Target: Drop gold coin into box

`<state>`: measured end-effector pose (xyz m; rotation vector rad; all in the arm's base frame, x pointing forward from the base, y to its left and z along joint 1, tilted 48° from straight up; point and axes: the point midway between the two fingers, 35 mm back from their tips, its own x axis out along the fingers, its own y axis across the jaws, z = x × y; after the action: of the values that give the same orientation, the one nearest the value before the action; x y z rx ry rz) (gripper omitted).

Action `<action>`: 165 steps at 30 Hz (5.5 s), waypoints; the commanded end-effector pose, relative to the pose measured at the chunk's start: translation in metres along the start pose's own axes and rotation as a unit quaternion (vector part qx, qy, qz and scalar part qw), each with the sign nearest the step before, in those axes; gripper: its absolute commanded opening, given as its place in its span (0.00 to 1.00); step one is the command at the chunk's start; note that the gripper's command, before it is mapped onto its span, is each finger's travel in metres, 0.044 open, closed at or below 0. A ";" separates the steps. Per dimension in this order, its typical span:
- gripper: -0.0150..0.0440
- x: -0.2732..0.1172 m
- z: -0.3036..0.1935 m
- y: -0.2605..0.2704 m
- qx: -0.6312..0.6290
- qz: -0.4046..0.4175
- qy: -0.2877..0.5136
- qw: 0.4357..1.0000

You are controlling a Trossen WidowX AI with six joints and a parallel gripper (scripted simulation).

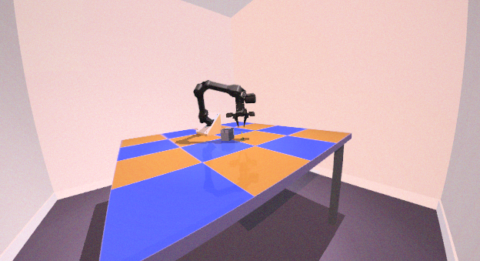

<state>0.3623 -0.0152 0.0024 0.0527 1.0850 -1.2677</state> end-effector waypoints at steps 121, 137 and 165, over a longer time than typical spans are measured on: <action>0.25 -0.020 0.003 -0.009 0.161 0.001 -0.003 0.987; 0.25 -0.023 -0.009 -0.045 0.161 0.000 -0.002 0.987; 0.25 -0.018 -0.029 -0.096 0.158 -0.003 -0.003 0.987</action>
<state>0.2711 -0.0207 0.0488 0.2828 0.8716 -1.4362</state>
